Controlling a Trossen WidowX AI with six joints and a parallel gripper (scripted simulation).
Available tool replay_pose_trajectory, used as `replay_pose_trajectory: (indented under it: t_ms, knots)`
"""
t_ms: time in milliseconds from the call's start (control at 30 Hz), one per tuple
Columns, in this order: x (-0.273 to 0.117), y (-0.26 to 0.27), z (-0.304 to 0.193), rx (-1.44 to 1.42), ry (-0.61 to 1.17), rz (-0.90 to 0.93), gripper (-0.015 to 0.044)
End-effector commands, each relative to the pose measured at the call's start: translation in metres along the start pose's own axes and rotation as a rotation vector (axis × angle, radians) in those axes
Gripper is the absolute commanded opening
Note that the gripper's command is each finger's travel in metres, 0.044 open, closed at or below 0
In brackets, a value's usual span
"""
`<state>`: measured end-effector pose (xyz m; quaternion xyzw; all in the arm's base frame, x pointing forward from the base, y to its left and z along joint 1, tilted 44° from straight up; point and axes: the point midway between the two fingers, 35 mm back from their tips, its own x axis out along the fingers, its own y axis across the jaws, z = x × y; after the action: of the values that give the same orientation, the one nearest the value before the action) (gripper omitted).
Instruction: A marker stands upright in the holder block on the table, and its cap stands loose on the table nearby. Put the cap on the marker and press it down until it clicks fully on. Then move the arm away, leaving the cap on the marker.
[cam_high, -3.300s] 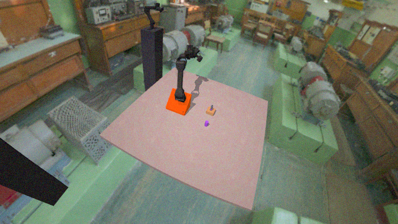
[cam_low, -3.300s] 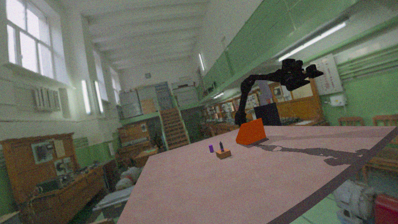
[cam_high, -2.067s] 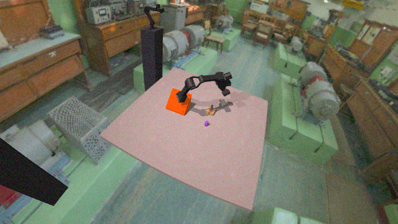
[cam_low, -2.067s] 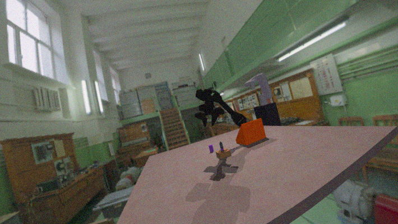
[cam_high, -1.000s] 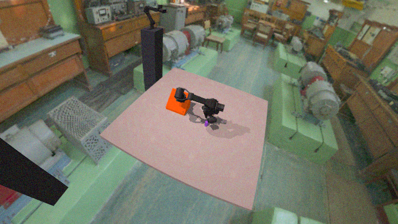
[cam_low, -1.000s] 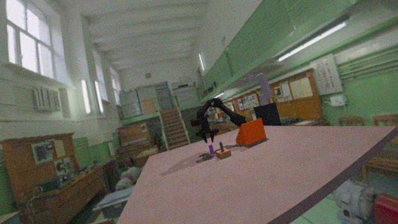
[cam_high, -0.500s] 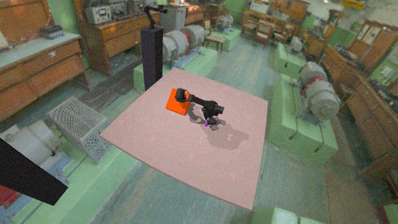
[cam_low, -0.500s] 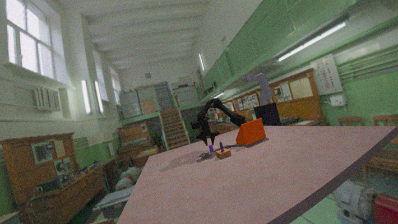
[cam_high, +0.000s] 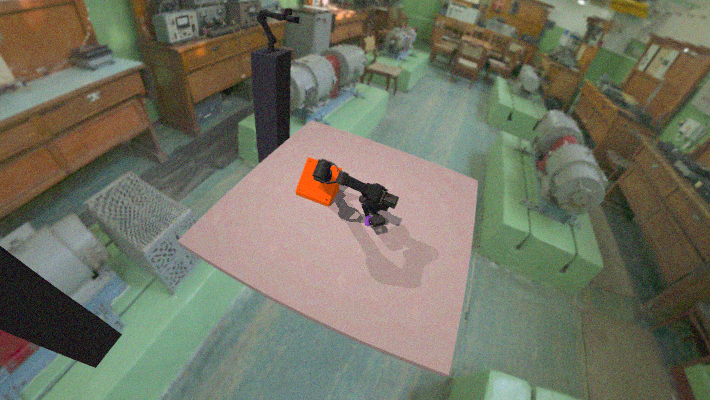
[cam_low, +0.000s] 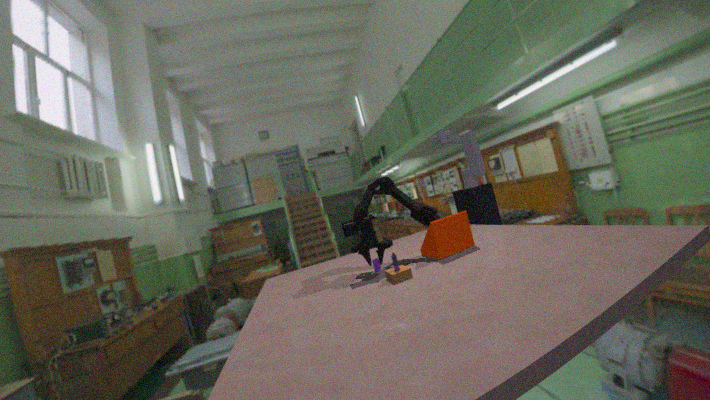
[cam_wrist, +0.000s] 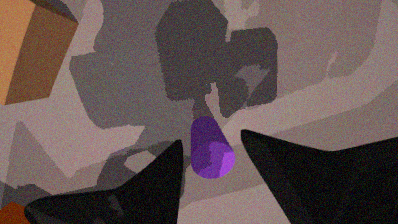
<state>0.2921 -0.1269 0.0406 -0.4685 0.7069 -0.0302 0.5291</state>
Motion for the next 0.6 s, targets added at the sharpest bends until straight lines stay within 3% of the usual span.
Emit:
replay_pose_trajectory:
  t_ms: [0, 133, 233, 567]
  knots:
    - [0.0088, 0.0032, -0.0011, -0.014, 0.013, 0.004, 0.0249]
    - [0.0111, 0.0032, -0.0013, -0.014, 0.014, 0.004, 0.0249]
    - [0.0111, 0.0032, -0.0013, -0.014, 0.014, 0.004, 0.0170]
    - [0.0111, 0.0027, -0.0013, -0.014, 0.014, 0.004, 0.0104]
